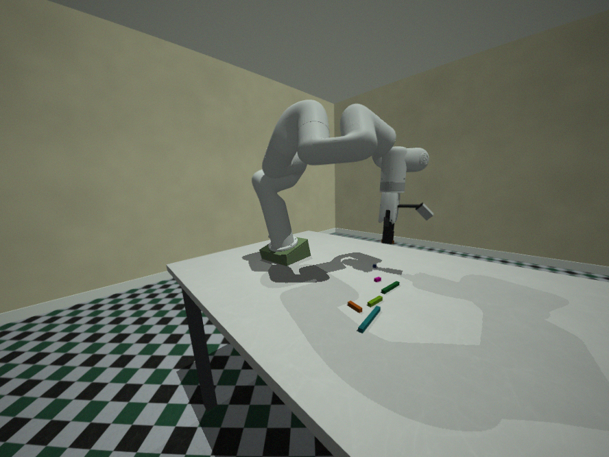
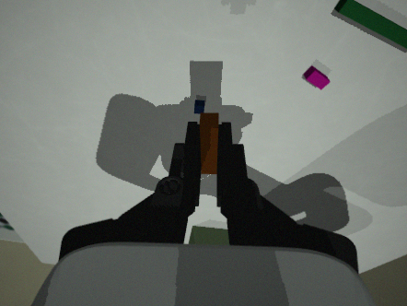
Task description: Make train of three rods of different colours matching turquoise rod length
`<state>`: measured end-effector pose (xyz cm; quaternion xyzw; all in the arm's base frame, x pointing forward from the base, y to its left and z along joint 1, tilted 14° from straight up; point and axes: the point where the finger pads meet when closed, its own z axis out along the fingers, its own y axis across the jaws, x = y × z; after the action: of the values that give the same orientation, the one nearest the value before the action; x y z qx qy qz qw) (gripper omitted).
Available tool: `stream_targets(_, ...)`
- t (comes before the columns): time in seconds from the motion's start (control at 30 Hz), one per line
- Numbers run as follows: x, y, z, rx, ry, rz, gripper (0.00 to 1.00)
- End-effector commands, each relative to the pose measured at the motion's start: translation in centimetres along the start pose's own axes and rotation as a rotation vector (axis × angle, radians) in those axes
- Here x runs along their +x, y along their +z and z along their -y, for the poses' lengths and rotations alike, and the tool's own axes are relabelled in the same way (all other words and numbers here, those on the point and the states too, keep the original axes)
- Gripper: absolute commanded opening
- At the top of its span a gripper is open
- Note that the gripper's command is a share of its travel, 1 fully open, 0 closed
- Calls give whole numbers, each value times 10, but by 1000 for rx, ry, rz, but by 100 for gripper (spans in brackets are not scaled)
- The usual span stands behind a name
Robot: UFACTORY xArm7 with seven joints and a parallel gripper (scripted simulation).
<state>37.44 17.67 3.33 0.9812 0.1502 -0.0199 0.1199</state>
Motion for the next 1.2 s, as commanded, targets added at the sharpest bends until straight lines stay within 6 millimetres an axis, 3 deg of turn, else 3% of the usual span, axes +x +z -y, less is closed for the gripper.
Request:
stream_targets(0.0,-14,-1,9,-5,92,-37,4)
stream_targets(0.63,-14,3,9,-4,92,-39,4)
stream_targets(0.83,-14,14,9,-4,92,-40,4)
stream_targets(1.17,-13,57,10,-4,92,-40,4)
